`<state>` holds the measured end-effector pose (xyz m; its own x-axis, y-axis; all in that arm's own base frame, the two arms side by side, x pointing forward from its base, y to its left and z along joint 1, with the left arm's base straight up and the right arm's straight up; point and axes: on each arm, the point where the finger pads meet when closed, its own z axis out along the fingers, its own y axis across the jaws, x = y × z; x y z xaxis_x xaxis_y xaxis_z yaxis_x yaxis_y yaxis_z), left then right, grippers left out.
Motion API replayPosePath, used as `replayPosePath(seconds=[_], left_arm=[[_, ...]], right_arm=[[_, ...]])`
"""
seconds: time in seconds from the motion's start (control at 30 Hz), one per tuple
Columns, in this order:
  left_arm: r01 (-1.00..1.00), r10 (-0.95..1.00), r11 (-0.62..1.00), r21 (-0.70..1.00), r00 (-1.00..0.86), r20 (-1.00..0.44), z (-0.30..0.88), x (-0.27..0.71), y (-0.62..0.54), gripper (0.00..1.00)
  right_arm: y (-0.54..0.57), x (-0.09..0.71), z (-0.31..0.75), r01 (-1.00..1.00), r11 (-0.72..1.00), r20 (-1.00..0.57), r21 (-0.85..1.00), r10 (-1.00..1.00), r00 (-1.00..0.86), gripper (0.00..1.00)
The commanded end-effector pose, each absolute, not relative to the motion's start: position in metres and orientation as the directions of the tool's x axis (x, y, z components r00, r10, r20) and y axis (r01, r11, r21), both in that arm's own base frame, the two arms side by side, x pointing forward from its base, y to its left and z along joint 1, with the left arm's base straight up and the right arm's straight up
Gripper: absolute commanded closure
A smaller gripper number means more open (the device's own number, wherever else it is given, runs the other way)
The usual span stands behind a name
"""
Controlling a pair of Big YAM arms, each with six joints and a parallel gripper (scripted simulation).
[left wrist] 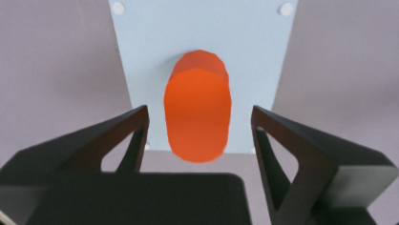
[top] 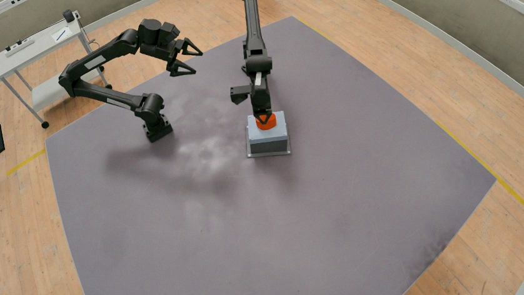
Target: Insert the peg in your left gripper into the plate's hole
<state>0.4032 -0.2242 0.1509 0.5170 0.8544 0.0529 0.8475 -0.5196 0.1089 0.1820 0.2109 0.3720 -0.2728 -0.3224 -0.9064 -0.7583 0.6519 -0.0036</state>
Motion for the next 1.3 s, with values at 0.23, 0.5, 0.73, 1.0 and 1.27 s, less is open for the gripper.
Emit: replayPosePath(seconds=[0.23, 0.5, 0.73, 1.0, 1.27], left_arm=[[0.839, 0.858, -0.510, 0.191, 0.511, 0.050, 0.234, 0.408, -0.235, 0.00], [0.838, 0.860, -0.507, 0.201, 0.508, 0.051, 0.267, 0.404, -0.234, 0.00], [0.848, 0.858, -0.513, 0.133, 0.510, 0.054, 0.261, 0.414, -0.227, 0.00], [0.846, 0.854, -0.520, 0.119, 0.517, 0.054, 0.255, 0.407, -0.225, 0.00], [0.847, 0.855, -0.518, 0.118, 0.516, 0.053, 0.255, 0.407, -0.224, 0.00]], right_arm=[[0.211, 0.183, 0.385, -0.756, 0.655, -0.915, 0.000, -0.304, -0.264, 0.00], [0.211, 0.183, 0.385, -0.756, 0.655, -0.915, 0.000, -0.304, -0.264, 0.00], [0.211, 0.183, 0.385, -0.756, 0.655, -0.915, 0.000, -0.304, -0.264, 0.00], [0.211, 0.183, 0.385, -0.756, 0.655, -0.915, 0.000, -0.304, -0.264, 0.00], [0.211, 0.183, 0.385, -0.756, 0.655, -0.915, 0.000, -0.304, -0.264, 0.00]])
